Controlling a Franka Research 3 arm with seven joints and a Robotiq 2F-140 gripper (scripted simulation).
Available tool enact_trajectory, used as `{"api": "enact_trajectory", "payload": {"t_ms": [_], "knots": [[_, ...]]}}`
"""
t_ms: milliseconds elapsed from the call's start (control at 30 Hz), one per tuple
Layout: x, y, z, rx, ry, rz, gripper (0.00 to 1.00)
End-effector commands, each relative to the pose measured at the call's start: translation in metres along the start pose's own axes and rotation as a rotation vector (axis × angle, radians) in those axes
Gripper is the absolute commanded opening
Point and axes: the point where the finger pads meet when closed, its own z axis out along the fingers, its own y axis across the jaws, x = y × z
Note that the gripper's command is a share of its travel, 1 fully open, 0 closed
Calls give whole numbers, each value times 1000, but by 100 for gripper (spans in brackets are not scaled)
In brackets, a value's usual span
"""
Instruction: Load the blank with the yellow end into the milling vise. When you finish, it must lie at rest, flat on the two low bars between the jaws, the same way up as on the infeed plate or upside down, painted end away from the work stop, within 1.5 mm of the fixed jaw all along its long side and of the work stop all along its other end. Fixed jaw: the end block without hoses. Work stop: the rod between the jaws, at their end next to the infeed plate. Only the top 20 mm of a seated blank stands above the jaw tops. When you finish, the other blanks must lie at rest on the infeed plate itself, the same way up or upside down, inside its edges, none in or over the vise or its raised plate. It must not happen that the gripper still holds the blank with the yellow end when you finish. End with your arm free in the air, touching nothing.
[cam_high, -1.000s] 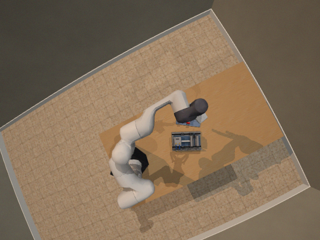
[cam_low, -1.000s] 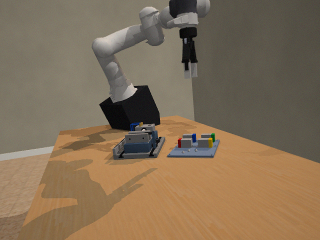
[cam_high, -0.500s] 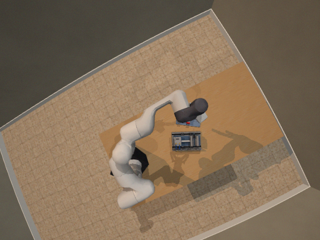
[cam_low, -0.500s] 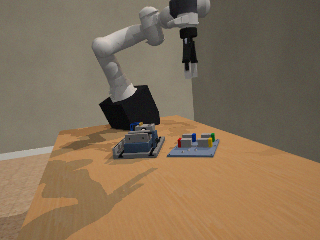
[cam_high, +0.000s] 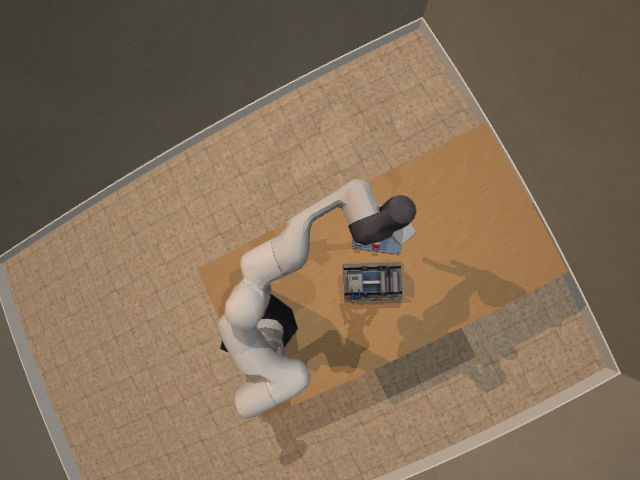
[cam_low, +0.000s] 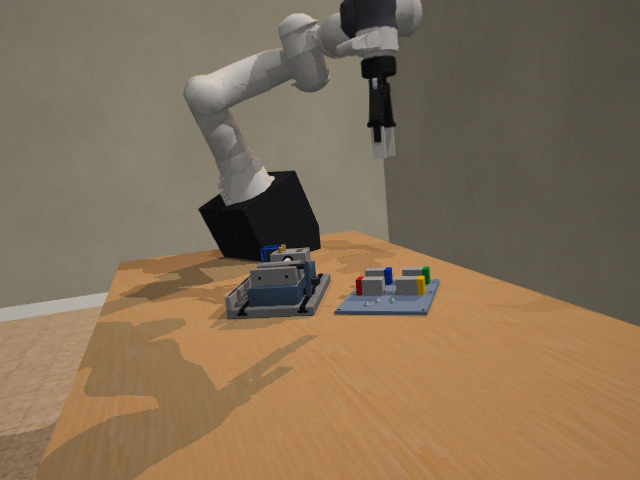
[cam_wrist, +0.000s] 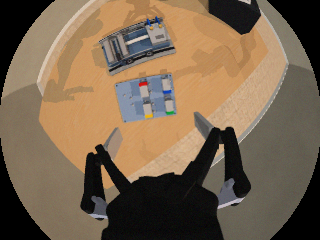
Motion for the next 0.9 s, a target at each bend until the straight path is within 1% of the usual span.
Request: {"api": "enact_trajectory", "payload": {"t_ms": [0,400,433,567,867], "knots": [[-1,-2,2,3,1,-188,100],[-1,-2,2,3,1,-188,100],[-2,-1,2,1,1,-152,100],[0,-3,2,3,1,-208,100],[0,-3,2,3,1,-208,100]]}}
